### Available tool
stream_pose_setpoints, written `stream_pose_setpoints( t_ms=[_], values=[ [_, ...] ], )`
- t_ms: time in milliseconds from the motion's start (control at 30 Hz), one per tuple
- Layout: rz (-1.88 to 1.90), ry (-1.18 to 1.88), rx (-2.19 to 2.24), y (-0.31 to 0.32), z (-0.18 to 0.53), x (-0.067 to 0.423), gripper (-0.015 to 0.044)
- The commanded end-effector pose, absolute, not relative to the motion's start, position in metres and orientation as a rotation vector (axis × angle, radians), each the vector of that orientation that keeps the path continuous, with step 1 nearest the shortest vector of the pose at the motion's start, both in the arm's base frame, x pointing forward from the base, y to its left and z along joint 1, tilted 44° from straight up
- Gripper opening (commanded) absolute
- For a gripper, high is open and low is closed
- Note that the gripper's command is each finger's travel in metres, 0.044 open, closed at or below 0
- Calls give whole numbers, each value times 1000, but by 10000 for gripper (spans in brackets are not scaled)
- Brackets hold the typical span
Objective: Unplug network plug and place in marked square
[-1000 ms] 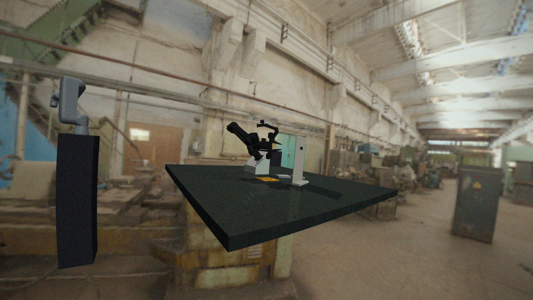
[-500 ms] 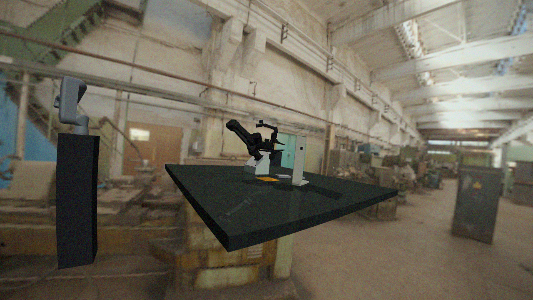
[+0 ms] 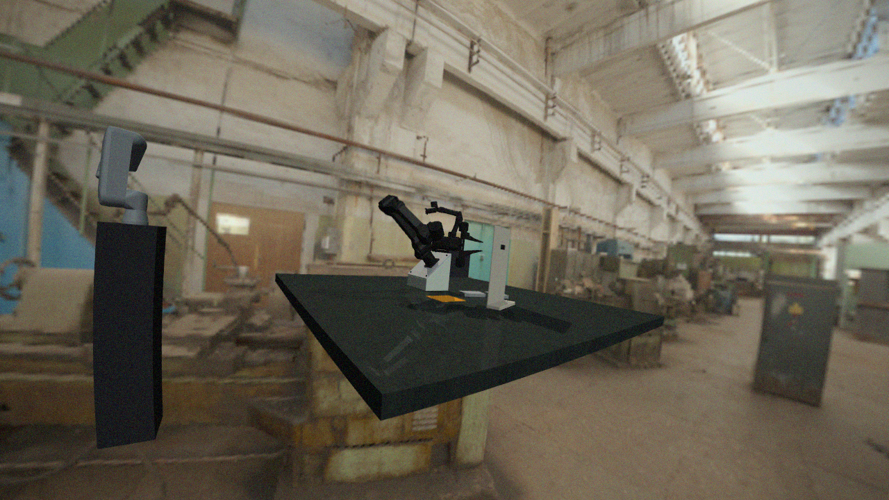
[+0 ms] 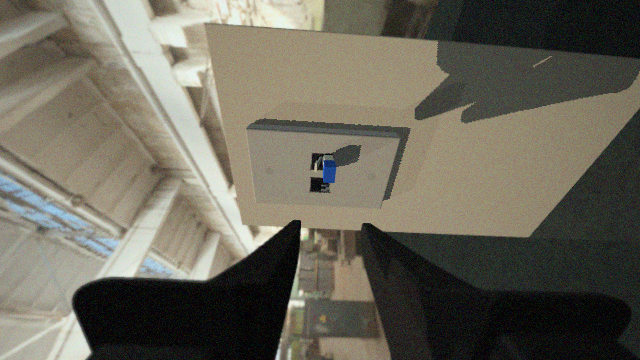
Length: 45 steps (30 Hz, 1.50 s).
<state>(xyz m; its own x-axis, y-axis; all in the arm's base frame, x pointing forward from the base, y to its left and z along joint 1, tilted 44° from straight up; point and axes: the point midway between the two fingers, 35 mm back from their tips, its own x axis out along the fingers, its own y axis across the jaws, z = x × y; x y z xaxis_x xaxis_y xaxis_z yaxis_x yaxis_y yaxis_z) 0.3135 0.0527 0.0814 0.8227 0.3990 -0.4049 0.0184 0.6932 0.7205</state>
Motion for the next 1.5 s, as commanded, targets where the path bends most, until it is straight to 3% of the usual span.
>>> stream_pose_setpoints(
  t_ms=[0,1467],
  values=[
    [226,575,788,54,82,319,156],
    [227,573,789,65,71,367,156]
  ],
)
